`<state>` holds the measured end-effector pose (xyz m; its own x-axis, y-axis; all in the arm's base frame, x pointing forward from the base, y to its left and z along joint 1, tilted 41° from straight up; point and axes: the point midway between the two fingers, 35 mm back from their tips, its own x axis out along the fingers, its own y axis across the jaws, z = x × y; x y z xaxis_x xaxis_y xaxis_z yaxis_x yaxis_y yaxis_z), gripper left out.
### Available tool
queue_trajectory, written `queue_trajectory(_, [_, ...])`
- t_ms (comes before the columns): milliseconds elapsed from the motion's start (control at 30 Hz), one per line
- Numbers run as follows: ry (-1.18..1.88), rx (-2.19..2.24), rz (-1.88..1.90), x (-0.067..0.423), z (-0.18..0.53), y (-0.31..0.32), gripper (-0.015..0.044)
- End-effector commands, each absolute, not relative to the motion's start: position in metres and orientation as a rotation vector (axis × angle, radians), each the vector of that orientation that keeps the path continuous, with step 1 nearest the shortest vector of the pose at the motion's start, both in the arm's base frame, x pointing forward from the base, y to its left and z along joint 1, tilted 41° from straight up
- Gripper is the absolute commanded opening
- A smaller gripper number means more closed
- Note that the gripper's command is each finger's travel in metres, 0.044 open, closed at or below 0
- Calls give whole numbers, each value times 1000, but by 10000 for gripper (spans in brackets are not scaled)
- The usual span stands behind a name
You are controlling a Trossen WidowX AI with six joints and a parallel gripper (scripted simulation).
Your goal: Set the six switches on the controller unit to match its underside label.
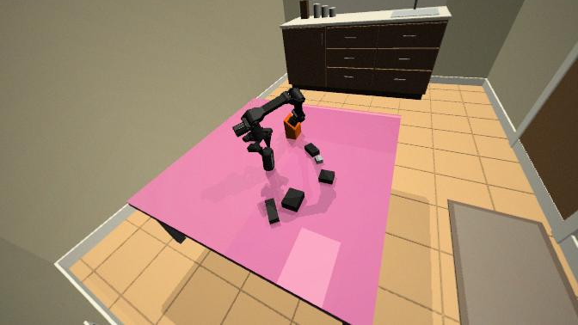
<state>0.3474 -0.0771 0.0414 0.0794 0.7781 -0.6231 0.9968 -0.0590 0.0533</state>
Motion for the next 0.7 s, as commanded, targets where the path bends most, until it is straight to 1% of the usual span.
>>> queue_trajectory(0, [1743, 1871, -628, 348, 34, -80, 338])
queue_trajectory(667, [1712, 1841, -667, 348, 24, -91, 338])
